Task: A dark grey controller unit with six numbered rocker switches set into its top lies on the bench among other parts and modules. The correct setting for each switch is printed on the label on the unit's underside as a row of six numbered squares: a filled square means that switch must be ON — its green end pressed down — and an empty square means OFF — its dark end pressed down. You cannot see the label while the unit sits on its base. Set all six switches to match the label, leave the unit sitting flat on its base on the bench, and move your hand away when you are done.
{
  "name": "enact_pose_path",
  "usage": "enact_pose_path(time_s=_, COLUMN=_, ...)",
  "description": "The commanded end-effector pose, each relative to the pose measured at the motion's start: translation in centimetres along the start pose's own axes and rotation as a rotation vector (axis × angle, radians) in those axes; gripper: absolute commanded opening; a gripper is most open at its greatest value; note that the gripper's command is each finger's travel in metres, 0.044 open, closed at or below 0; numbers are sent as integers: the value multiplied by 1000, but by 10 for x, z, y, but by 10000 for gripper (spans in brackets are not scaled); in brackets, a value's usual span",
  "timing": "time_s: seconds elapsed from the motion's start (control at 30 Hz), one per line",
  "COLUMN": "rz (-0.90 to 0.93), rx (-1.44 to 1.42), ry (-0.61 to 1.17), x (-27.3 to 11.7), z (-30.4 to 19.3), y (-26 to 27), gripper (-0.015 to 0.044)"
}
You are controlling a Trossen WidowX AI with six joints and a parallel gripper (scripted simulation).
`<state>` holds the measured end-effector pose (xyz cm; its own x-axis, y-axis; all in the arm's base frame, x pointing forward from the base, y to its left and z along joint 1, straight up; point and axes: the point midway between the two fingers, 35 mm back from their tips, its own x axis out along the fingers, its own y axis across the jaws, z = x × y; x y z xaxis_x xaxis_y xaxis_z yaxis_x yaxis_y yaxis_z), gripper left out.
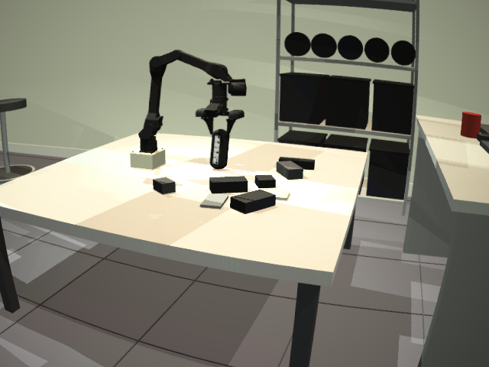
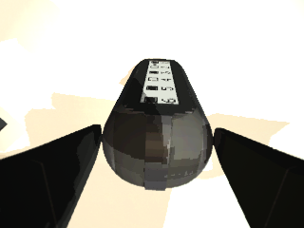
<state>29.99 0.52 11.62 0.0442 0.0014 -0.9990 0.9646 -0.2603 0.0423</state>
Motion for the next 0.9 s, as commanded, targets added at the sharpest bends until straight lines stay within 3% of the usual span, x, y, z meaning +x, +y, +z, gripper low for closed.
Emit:
enact_pose_path(time_s=0.0, rz=-11, rx=-1, ry=-7, x=3, z=6, y=-2, gripper=337)
enact_pose_path(time_s=0.87, rz=-11, rx=-1, ry=-9, x=4, z=31, y=-2, gripper=338)
